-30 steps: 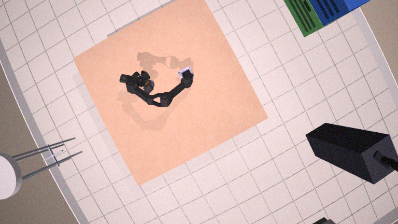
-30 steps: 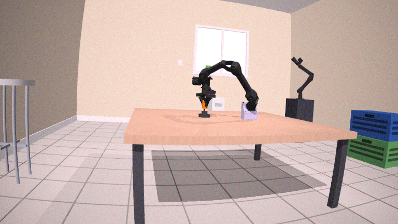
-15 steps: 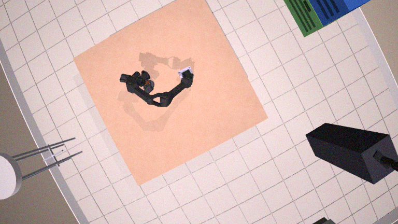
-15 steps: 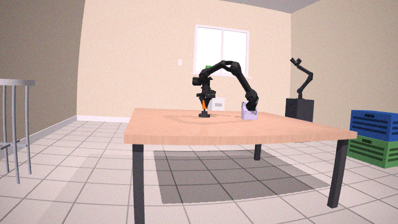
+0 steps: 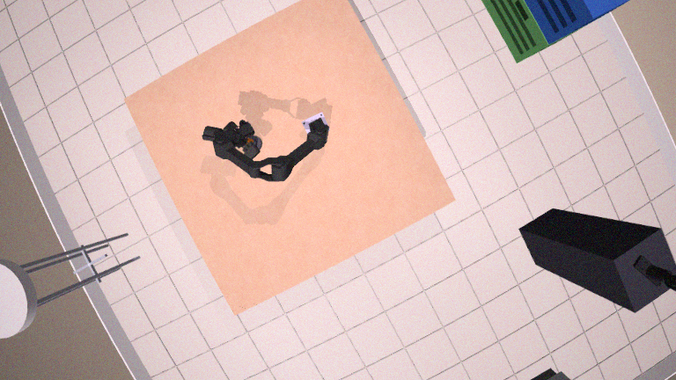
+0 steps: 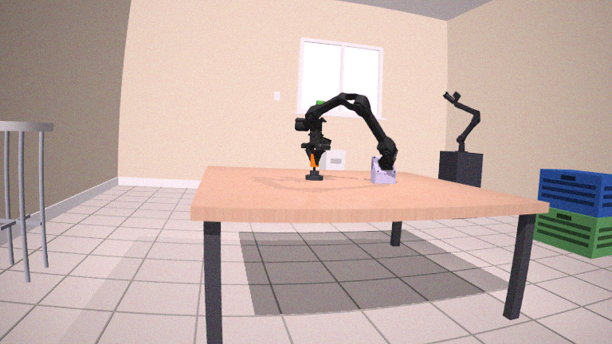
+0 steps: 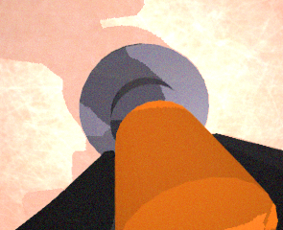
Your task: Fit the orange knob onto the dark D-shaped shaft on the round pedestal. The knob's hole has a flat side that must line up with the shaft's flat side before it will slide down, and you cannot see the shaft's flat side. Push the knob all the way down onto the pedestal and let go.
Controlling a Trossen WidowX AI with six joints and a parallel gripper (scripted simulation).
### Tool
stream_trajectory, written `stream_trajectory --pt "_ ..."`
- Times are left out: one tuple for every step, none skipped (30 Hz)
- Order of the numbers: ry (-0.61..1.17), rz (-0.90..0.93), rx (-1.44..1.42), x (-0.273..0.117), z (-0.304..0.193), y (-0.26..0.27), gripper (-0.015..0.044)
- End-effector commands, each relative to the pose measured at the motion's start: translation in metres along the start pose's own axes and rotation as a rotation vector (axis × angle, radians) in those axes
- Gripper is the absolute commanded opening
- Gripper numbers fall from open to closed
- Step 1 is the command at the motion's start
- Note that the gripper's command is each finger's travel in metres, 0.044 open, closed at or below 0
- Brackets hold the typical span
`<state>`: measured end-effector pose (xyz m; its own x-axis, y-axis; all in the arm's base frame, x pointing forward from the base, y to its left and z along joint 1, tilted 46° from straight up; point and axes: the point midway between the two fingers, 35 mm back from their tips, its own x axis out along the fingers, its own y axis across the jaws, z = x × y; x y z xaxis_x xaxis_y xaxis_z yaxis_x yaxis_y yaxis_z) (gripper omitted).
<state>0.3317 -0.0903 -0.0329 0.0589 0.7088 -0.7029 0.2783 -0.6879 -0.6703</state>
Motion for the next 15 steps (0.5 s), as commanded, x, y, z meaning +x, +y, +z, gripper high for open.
stream_trajectory --pt "0.004 0.005 0.004 -0.0018 -0.0005 0.0010 0.0000" --pt "0.004 0.005 0.004 -0.0018 -0.0002 0.0010 0.0000" --pt "0.004 0.005 0.004 -0.0017 0.0001 0.0010 0.0000" --pt "0.004 0.005 0.004 -0.0016 0.0003 0.0010 0.0000" --pt "0.004 0.005 0.004 -0.0015 0.0006 0.0010 0.0000" --pt "0.004 0.005 0.004 -0.0013 0.0009 0.0010 0.0000" --pt "0.004 0.005 0.004 -0.0010 0.0011 0.0011 0.0000" --pt "0.004 0.005 0.004 -0.0007 0.0014 0.0011 0.0000" --pt "0.004 0.005 0.004 -0.0005 0.0018 0.0011 0.0000" --pt "0.004 0.005 0.004 -0.0003 0.0023 0.0010 0.0000" --pt "0.004 0.005 0.004 -0.0002 0.0028 0.0009 0.0000" --pt "0.004 0.005 0.004 -0.0002 0.0033 0.0008 0.0000" --pt "0.004 0.005 0.004 -0.0002 0.0037 0.0006 0.0000" --pt "0.004 0.005 0.004 -0.0002 0.0039 0.0005 0.0000" --pt "0.004 0.005 0.004 -0.0002 0.0039 0.0005 0.0000"
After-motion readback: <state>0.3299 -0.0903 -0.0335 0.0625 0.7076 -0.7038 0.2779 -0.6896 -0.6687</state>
